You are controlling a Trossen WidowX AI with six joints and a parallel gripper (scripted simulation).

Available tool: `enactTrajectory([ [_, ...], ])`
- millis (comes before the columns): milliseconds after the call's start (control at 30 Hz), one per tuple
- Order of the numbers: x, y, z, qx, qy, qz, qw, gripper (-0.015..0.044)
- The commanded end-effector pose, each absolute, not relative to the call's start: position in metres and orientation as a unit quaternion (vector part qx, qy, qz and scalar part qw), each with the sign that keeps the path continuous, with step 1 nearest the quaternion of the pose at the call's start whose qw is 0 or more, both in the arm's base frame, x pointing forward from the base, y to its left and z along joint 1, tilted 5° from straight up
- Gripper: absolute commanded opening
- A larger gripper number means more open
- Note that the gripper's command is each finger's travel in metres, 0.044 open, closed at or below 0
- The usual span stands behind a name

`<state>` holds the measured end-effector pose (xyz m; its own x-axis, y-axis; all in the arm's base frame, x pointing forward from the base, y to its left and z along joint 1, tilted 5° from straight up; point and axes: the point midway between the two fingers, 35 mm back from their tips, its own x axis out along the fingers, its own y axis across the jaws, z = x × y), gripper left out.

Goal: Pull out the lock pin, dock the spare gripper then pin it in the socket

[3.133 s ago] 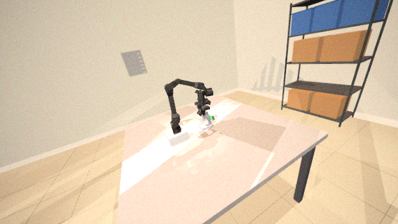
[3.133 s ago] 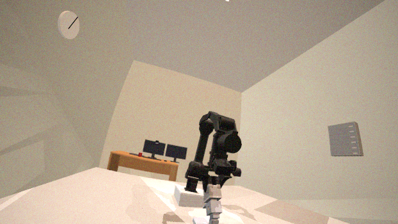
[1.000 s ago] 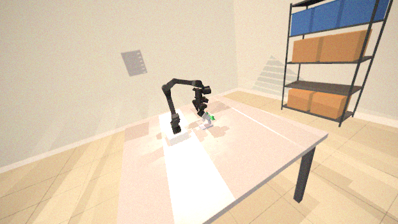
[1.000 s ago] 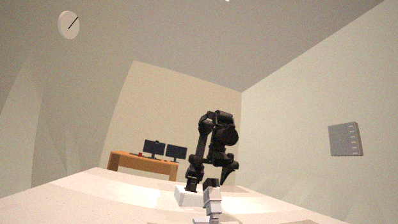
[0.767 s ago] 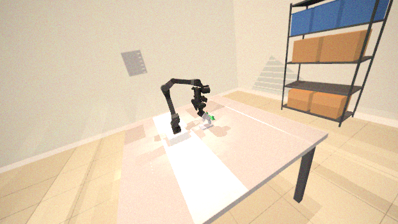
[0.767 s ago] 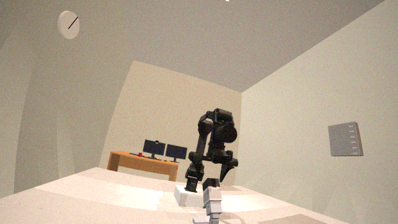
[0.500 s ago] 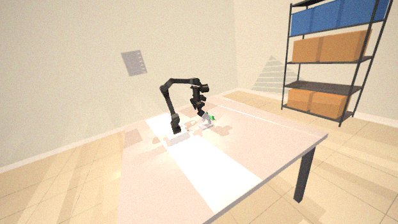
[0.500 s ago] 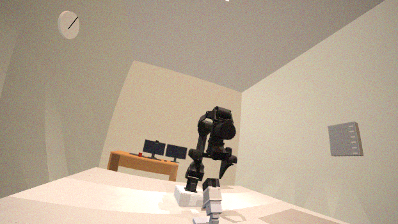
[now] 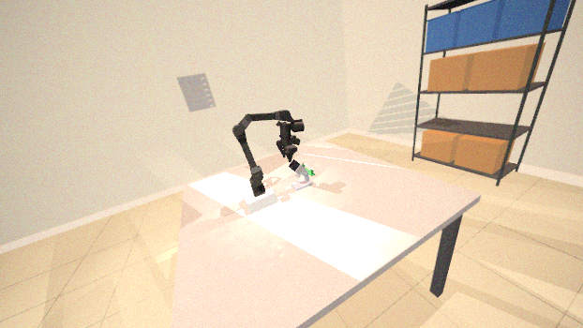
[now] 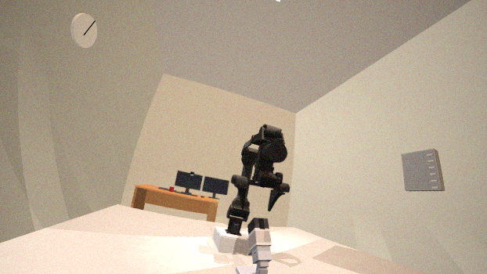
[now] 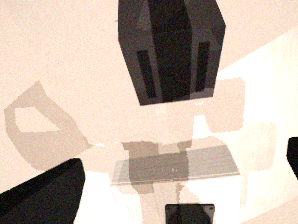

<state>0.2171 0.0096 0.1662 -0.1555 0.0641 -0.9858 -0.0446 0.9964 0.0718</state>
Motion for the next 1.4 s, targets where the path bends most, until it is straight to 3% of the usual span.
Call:
enactTrajectory([
  [0, 0.217, 0.009, 0.175, 0.006, 0.755, 0.042, 0.654, 0.044],
  [833, 0.218, 0.008, 0.199, 0.007, 0.715, 0.039, 0.698, 0.044],
  [1167, 0.213, 0.102, 0.209, 0.01, 0.715, 0.043, 0.697, 0.018],
  [1367, 0.212, 0.129, 0.214, 0.009, 0.711, 0.043, 0.702, 0.018],
])
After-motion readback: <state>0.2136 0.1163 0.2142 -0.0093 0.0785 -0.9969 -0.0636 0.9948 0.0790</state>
